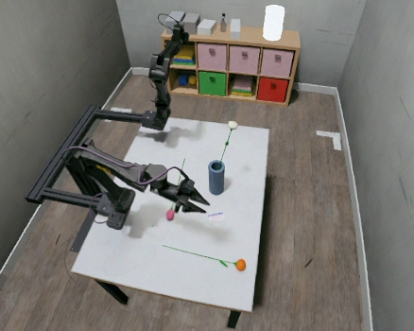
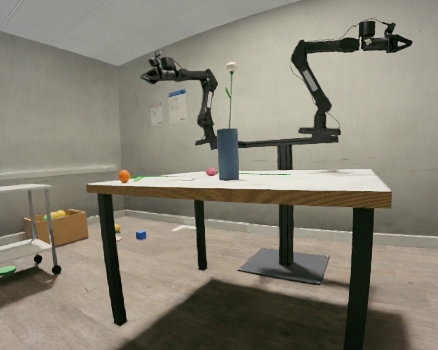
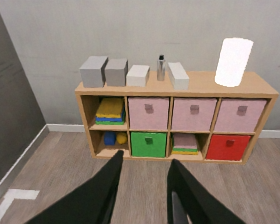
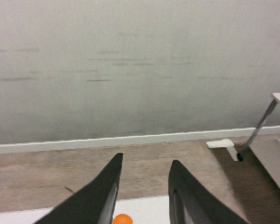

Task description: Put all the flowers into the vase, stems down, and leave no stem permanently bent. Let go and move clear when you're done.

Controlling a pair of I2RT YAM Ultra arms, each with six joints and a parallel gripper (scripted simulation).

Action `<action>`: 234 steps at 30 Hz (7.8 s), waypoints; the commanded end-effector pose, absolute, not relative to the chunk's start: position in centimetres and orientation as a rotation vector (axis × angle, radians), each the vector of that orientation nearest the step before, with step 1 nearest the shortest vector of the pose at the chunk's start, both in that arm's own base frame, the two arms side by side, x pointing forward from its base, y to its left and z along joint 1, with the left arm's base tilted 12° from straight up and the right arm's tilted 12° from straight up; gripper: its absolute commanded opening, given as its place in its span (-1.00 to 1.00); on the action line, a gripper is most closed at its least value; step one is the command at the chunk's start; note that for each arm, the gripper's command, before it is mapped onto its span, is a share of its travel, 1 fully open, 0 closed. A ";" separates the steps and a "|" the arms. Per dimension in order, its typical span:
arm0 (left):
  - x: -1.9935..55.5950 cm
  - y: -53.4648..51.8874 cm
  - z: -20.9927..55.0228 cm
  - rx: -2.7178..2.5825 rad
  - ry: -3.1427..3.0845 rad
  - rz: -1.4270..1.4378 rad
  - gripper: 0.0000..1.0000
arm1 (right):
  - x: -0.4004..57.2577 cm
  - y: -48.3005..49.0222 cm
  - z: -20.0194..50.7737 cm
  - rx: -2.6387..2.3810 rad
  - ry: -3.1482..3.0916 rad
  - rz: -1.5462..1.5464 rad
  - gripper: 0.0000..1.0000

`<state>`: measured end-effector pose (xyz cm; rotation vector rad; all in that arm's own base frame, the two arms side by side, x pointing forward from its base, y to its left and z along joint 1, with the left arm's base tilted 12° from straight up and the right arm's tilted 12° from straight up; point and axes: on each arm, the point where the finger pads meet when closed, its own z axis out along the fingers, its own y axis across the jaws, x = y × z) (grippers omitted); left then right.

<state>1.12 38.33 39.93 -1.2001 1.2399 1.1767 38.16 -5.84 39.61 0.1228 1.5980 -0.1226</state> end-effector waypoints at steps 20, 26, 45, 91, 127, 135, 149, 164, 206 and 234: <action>0.9 38.5 39.8 -1.206 1.237 1.172 -0.40 | 43.3 -7.2 30.3 0.139 1.897 -0.153 -0.40; 0.9 38.5 39.8 -1.206 1.237 1.172 -0.40 | 44.5 -7.5 26.1 0.141 2.015 -0.159 -0.40; 0.9 38.5 39.8 -1.206 1.237 1.172 -0.40 | 44.4 -8.1 6.2 0.125 2.591 -0.176 -0.40; 0.9 38.5 39.8 -1.206 1.237 1.172 -0.40 | 40.6 -8.0 -6.2 0.088 2.943 -0.168 -0.40; 0.9 38.5 39.8 -1.206 1.237 1.172 -0.40 | 42.2 -8.6 -11.4 0.089 2.947 -0.154 -0.40; 0.9 38.5 39.8 -1.206 1.237 1.172 -0.40 | 41.6 -8.4 -10.9 0.088 2.946 -0.154 -0.40; 0.9 38.5 39.8 -1.206 1.237 1.172 -0.40 | 41.6 -8.3 -11.0 0.088 2.946 -0.154 -0.40; 0.9 38.5 39.8 -1.206 1.237 1.172 -0.40 | 41.1 -8.5 -12.4 0.090 2.962 -0.151 -0.40; 0.9 38.5 39.8 -1.206 1.237 1.172 -0.40 | 41.1 -8.5 -12.2 0.094 2.962 -0.151 -1.00; 0.9 38.5 39.8 -1.206 1.237 1.172 -0.40 | 40.6 -7.4 -8.9 0.081 2.965 -0.153 -1.00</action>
